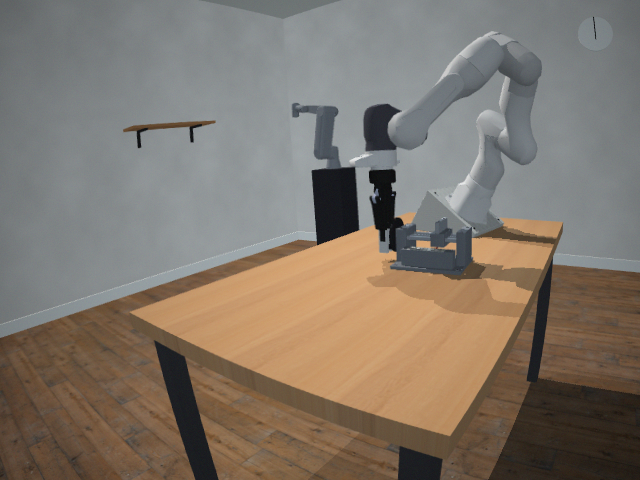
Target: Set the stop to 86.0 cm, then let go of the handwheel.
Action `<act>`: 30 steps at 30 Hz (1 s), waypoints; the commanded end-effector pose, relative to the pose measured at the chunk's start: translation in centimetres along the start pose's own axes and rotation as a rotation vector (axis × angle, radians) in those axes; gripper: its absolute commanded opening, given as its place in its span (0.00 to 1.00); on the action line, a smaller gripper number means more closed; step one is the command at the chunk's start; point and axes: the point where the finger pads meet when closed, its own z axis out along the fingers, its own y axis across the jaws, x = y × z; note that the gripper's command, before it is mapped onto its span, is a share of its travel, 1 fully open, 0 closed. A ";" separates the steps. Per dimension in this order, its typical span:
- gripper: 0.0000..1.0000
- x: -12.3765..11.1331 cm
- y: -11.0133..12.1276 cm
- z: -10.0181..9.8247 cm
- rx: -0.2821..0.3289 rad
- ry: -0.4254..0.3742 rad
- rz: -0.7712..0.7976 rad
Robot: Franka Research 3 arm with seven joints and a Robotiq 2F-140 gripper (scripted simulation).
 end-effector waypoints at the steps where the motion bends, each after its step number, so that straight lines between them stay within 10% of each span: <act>1: 0.04 0.0 0.8 0.2 -0.002 -0.004 -0.010; 30: 0.04 0.0 3.1 -0.8 -0.002 -0.003 -0.010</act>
